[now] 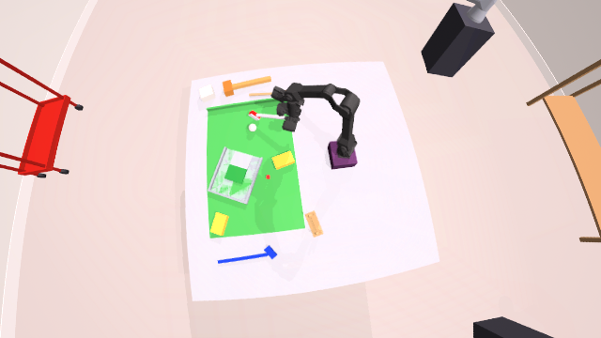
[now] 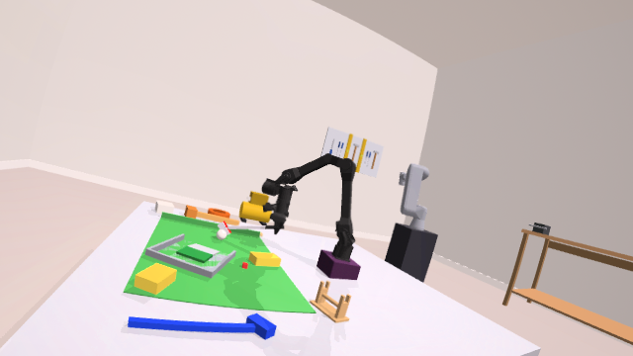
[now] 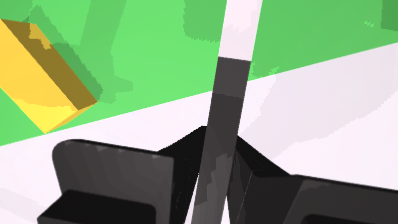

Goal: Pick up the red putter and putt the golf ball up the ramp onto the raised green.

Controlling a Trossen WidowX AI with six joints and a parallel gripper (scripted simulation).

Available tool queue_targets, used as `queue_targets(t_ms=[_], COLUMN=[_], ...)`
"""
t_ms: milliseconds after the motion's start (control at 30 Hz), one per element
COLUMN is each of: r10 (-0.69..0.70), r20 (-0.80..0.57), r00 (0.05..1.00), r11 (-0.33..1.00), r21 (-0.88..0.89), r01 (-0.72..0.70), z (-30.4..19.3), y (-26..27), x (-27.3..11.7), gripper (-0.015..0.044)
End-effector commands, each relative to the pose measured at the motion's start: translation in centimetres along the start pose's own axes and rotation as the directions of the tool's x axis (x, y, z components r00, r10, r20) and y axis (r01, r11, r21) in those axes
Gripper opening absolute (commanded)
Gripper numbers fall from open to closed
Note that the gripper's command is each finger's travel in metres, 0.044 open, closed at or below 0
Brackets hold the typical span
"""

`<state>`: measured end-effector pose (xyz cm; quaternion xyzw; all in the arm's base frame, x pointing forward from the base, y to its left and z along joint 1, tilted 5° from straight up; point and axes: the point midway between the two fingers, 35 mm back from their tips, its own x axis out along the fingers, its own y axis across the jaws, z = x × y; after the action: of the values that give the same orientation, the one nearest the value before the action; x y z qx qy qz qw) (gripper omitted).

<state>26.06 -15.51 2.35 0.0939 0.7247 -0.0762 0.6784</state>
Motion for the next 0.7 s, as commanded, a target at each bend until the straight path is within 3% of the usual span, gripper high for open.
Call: queue_targets(t_ms=[0, 400, 667], r10=[-0.006, -0.005, -0.001], r20=[0.009, 0.008, 0.013], r00=[1.0, 1.0, 1.0], r11=[1.0, 1.0, 1.0], r21=[0.005, 0.012, 0.007], r01=[0.006, 0.005, 0.001], z=[0.2, 0.1, 0.7], y=[-1.4, -2.4, 8.9], x=[-0.1, 0.2, 0.1], gripper=[0.0, 0.0, 0.0])
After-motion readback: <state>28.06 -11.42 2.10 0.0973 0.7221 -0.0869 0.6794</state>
